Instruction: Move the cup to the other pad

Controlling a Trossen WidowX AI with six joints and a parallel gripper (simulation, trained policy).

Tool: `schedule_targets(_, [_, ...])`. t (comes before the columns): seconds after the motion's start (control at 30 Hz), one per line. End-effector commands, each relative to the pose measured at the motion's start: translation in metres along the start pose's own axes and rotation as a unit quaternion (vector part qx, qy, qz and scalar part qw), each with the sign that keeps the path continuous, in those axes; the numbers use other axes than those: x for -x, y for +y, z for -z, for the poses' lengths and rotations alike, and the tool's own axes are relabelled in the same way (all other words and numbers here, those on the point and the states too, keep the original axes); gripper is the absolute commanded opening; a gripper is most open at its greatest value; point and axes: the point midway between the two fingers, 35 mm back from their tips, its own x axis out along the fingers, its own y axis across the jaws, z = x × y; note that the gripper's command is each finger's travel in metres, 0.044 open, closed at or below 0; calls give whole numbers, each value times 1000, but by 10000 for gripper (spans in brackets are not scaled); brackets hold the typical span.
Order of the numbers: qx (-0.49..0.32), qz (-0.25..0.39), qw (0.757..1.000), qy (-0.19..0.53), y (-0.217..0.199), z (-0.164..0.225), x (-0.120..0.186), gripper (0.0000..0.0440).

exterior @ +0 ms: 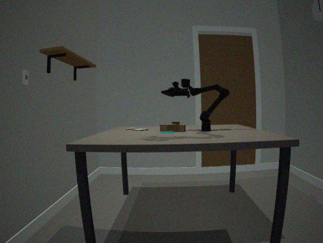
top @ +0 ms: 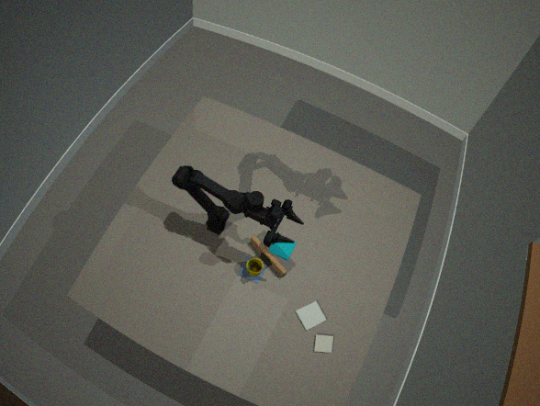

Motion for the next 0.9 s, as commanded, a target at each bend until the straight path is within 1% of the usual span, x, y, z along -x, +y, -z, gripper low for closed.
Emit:
schedule_targets(0.0, [-1,1,1000,3,0,1,0,374])
schedule_targets(0.33, [-13,5,998,59,3,18,4,111])
schedule_targets(0.37, [-15,5,998,66,3,20,4,89])
schedule_targets(0.4, [-16,5,997,73,4,23,4,78])
schedule_targets(0.6, [-29,-4,993,118,11,32,6,73])
schedule_targets(0.87, [-45,-13,983,180,19,44,10,95])
